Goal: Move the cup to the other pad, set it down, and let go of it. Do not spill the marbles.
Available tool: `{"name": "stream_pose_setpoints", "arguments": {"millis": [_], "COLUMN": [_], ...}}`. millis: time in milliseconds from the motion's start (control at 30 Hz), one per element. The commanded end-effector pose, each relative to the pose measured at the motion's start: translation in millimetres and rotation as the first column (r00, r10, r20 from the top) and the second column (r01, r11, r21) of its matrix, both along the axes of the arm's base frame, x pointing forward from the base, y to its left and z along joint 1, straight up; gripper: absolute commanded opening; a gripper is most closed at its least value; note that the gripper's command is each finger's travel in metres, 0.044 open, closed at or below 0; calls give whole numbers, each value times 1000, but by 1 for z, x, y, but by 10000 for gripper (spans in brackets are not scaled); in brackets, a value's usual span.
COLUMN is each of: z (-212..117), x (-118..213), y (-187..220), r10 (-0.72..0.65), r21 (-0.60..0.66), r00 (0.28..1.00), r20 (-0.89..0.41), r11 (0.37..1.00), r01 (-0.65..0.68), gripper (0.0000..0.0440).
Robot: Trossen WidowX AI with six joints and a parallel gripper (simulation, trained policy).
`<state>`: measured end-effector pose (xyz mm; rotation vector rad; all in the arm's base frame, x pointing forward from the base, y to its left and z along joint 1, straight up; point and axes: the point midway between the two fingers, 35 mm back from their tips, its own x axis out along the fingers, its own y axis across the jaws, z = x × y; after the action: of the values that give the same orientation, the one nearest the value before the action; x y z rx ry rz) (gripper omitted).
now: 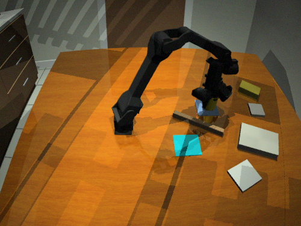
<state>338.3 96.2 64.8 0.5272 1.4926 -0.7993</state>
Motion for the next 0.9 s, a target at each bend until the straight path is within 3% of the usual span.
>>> {"name": "stream_pose_setpoints", "arguments": {"millis": [0, 867], "z": [-1, 62], "x": [-4, -15], "y": [-4, -36], "r10": [8, -158], "r21": [-11, 19], "r00": [1000, 986], "r20": [-11, 59], "r11": [1000, 987], "r01": [-8, 157], "gripper": [8, 3]}}
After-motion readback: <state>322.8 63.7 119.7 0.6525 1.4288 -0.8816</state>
